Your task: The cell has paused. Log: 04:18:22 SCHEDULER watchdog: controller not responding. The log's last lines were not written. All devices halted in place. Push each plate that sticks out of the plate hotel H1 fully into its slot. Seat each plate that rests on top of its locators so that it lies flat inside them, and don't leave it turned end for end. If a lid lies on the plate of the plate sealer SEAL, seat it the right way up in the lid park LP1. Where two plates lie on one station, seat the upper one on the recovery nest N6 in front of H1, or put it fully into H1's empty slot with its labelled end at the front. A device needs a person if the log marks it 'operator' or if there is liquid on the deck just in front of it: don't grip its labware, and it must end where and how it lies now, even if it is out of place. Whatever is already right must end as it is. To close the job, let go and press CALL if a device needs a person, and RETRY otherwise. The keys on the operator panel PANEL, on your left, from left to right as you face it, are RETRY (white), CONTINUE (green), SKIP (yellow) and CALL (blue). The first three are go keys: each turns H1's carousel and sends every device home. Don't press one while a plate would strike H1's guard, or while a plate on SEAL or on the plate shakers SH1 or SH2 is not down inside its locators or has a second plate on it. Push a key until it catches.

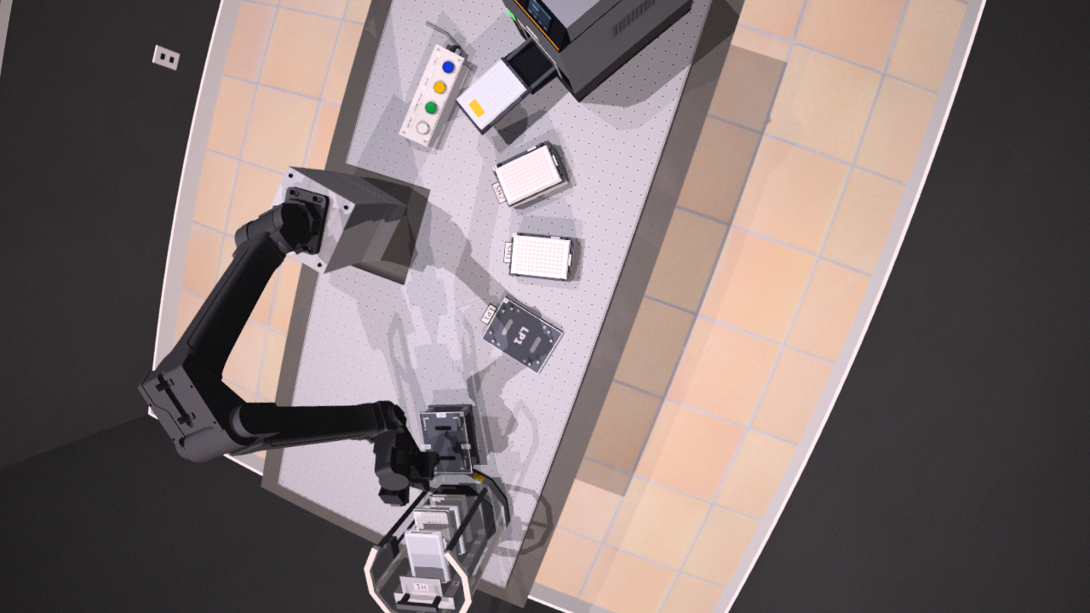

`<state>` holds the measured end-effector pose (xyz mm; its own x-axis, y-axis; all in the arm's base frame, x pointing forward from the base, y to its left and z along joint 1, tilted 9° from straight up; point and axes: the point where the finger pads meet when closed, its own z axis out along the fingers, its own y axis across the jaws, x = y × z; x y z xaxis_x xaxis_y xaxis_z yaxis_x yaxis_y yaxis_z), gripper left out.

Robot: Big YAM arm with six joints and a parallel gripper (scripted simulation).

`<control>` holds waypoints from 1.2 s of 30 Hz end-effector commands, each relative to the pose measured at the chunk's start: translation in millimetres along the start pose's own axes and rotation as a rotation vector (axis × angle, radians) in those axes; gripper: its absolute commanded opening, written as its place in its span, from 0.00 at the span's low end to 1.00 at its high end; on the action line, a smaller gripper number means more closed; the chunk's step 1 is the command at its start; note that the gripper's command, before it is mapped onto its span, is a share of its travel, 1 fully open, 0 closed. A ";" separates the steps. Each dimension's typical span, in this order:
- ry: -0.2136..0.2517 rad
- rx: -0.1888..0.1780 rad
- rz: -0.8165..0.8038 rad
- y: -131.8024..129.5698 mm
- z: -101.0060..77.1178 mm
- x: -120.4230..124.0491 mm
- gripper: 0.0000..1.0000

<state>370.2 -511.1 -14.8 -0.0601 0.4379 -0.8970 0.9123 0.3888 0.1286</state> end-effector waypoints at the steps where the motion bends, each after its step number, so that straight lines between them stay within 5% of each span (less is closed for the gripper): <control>1: -0.025 0.005 -0.001 -3.7 16.4 -18.0 0.00; 4: -0.031 0.004 0.001 -3.1 16.8 -22.3 0.00; 5: -0.065 -0.005 0.008 1.6 13.2 -42.0 0.00; 9: -0.027 0.005 0.000 -3.6 23.2 -23.4 0.00; 16: -0.024 0.005 -0.001 -4.2 31.9 -26.0 0.00; 22: -0.053 -0.003 0.006 0.1 32.8 -44.6 0.00; 31: -0.025 0.005 0.000 -4.4 47.0 -35.8 0.00; 36: -0.066 -0.008 0.006 3.1 41.3 -59.0 0.00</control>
<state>385.8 -549.1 -9.4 -0.0550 0.4330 -0.8997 0.9126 0.3874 0.1306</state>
